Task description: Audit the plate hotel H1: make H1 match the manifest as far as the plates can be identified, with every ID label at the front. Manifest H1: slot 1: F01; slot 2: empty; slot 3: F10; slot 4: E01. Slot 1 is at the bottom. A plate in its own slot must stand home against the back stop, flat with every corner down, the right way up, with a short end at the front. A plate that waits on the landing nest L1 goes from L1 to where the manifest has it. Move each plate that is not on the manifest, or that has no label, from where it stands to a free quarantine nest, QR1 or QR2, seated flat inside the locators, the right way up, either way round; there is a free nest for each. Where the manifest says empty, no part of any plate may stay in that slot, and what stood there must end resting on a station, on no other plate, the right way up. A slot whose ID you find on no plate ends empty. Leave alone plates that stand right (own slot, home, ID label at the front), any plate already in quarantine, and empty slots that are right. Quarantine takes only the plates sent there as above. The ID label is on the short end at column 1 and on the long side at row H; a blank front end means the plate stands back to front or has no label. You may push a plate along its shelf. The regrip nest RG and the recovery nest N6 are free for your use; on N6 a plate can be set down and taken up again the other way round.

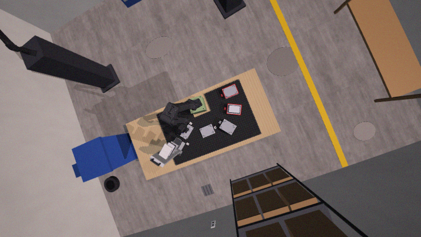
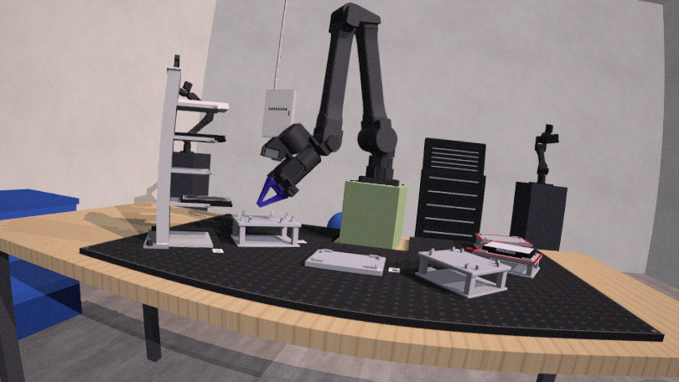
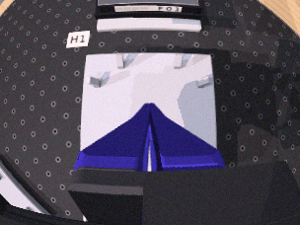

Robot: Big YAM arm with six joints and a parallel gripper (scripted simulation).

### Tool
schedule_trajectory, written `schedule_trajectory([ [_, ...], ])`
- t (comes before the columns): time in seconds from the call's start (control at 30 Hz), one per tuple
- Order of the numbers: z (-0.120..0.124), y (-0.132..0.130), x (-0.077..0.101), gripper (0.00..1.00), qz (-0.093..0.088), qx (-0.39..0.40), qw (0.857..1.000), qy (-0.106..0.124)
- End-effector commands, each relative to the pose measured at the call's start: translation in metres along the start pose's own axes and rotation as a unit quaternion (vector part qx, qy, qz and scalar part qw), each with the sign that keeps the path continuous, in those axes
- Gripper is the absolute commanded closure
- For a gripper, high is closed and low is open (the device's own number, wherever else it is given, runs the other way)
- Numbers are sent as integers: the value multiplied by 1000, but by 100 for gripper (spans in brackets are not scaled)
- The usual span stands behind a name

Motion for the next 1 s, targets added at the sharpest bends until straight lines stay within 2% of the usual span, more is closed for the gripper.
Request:
schedule_trajectory([
  [0.0, -14, -1, -7, 100, 2, -6, 1000, -14],
  [0.97, -23, -6, -20, 100, 4, -4, 1000, -8],
])
Point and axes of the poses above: the point where the finger pads meet when closed, its own x axis back along the fingers, its own y axis across the jaws, z = x × y, the point moved 9 cm from there along x, back along the fingers, and after that the axes turned 9 degrees about x, right-handed, at the moved point
